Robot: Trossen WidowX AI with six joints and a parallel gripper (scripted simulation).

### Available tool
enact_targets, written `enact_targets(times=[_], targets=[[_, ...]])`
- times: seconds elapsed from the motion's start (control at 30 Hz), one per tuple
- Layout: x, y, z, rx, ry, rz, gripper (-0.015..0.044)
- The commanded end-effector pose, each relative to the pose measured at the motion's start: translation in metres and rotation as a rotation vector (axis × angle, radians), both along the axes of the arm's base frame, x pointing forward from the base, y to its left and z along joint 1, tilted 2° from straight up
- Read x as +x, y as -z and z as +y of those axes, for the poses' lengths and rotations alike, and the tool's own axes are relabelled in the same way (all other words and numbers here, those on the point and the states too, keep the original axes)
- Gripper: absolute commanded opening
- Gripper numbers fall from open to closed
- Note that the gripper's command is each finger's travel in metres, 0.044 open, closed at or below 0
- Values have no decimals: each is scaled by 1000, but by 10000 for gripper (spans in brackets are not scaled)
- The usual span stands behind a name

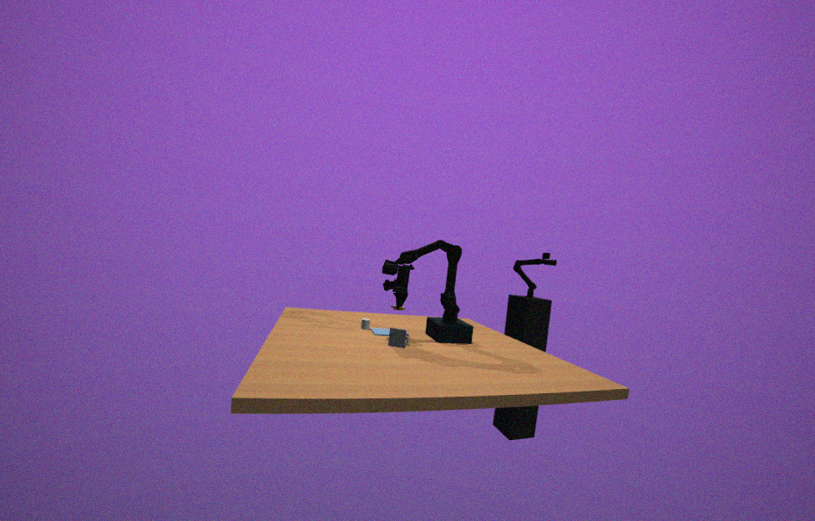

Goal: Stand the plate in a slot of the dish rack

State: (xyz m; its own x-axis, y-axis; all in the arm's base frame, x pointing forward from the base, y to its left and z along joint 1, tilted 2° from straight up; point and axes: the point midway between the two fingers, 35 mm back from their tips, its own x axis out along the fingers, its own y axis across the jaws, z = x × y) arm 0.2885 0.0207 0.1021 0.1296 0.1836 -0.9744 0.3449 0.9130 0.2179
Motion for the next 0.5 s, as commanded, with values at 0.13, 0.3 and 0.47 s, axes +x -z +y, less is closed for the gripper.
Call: enact_targets(times=[0.13, 0.3, 0.47], targets=[[25, 33, 6, 144, -111, -122, 0], [37, 49, 8, 216, -181, -213, 0], [46, 62, 9, 279, -252, -314, 0]])
